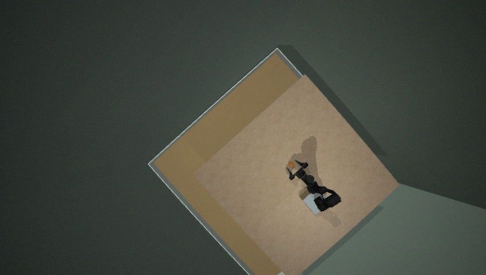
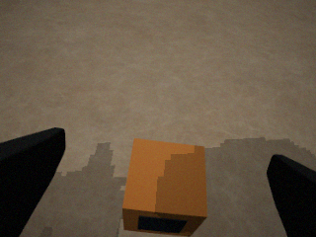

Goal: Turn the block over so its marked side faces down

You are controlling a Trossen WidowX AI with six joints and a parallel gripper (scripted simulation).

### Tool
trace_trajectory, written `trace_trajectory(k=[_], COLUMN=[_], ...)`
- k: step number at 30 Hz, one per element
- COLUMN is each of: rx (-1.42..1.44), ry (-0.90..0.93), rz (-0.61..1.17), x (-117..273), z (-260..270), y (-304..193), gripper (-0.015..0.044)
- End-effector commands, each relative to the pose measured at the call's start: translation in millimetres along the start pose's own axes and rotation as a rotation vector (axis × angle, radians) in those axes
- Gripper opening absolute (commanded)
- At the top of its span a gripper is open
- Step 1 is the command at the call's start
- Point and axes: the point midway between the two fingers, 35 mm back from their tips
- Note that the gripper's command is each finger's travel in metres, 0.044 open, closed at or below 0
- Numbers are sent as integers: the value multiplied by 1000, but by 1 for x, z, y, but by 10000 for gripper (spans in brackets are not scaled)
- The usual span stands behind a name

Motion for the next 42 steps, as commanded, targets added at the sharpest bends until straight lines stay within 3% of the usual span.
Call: trace_trajectory(k=[1,12,19,26,33,42], rx=[-4,-4,-11,-2,-1,-1], ry=[4,4,11,12,23,24], rz=[2,7,222,402,542,551], x=[0,0,-10,18,48,50], z=[1,1,-3,-5,-2,-2], y=[-1,-1,13,52,54,54], gripper=[440,440,440,440,440,440])
Point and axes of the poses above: the point midway between the two fingers, 35 mm back from their tips, its own x axis back along the fingers, its own z axis across the jaws, y = z × x, and after that the axes turned 2 degrees about x, right-handed
